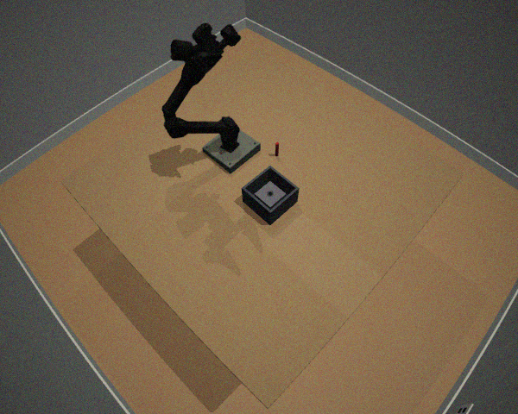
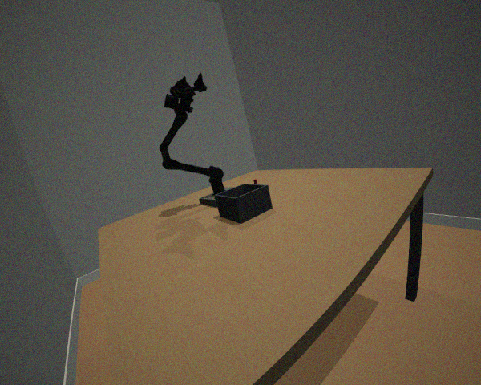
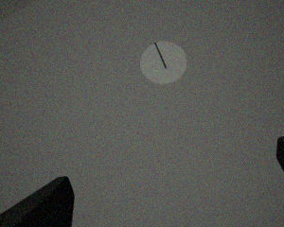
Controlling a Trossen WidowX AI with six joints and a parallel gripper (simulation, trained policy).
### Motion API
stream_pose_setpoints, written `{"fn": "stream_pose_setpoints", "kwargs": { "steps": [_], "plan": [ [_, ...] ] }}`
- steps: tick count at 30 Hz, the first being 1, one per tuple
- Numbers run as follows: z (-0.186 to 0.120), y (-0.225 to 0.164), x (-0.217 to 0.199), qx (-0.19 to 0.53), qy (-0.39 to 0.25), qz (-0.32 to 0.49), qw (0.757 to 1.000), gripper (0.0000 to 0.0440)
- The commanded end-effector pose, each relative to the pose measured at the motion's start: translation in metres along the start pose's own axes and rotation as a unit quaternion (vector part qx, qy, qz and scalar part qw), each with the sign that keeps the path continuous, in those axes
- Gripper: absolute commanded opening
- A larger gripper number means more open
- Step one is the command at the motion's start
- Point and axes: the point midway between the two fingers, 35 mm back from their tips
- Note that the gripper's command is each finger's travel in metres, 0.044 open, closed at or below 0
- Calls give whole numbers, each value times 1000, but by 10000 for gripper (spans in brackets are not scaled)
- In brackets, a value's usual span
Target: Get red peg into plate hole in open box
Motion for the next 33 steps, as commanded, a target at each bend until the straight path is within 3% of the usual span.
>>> {"fn": "stream_pose_setpoints", "kwargs": {
  "steps": [1, 7, 14, 23, 33],
  "plan": [
    [5, -22, 34, 17, 24, -21, 999, 440],
    [13, -92, 99, 87, 77, -59, 991, 440],
    [15, -190, 137, 203, 102, -83, 970, 440],
    [-5, -298, 144, 360, 90, -77, 926, 440],
    [-45, -383, 126, 511, 26, -51, 858, 440]
  ]
}}
Point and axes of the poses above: the point midway between the two fingers, 35 mm back from their tips, its own z axis out along the fingers, its own x axis across the jaws, y = z × x
